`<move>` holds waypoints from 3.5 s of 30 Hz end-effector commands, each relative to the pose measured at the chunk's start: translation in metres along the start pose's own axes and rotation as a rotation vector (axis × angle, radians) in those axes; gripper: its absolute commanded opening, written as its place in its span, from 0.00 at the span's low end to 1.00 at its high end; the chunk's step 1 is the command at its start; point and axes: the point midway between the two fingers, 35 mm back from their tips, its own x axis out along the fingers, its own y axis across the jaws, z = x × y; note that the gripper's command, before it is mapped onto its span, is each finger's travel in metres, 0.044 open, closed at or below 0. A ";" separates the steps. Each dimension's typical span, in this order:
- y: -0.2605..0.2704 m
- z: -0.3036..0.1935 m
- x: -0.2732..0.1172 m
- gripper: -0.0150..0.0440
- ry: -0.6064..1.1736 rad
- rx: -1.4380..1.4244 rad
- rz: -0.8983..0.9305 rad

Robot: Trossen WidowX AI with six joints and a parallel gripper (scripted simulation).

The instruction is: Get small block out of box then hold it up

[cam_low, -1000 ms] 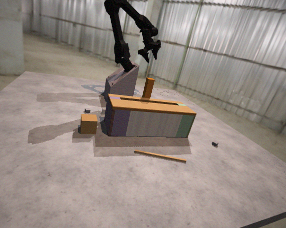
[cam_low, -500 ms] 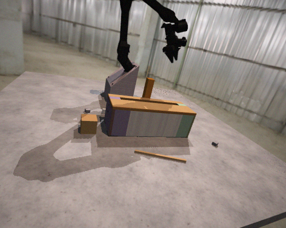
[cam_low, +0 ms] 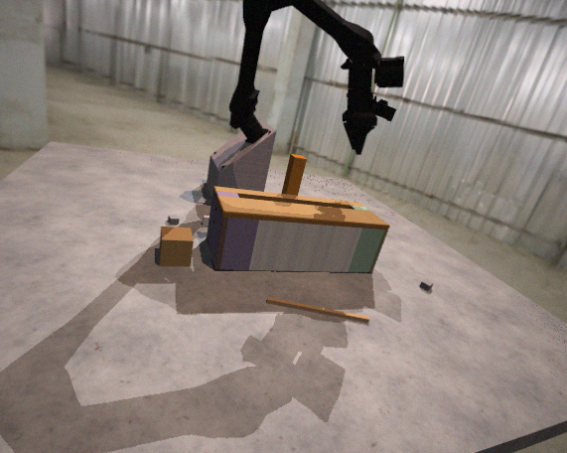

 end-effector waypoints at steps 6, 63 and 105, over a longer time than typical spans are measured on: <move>-0.115 -0.060 0.066 0.93 0.205 -0.330 0.038; -0.163 -0.133 0.057 0.93 0.228 -0.377 0.051; -0.146 -0.175 0.051 0.93 0.125 1.464 0.028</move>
